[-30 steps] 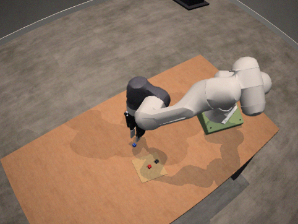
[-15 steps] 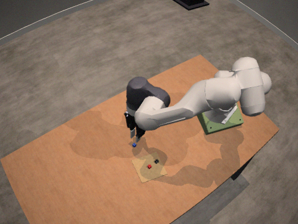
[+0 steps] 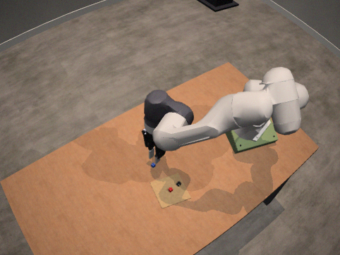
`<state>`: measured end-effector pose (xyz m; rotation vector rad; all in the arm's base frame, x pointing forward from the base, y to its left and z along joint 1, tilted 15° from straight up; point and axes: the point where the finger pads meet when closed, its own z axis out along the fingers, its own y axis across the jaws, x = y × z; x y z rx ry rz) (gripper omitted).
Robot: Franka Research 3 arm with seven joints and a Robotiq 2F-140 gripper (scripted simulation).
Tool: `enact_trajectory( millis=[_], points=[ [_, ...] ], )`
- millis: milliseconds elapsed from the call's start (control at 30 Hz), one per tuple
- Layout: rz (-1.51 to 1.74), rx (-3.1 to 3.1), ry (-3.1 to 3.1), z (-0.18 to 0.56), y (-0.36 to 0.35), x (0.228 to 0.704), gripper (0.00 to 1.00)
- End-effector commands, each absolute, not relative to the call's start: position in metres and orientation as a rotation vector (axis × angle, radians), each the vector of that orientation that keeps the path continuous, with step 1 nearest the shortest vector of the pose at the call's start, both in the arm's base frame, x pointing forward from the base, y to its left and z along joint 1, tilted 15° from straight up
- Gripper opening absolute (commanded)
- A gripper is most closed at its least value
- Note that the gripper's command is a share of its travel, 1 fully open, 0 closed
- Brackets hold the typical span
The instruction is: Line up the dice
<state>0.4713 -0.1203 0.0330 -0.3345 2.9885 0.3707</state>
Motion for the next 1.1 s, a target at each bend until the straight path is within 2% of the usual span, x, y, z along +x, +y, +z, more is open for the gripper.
enact_trajectory(
  millis=[0, 1067],
  points=[
    [0.362, -0.349, 2.980, 0.028, -0.121, 0.474, 0.19],
    [0.362, -0.349, 2.980, -0.003, -0.114, 0.478, 0.19]
  ],
)
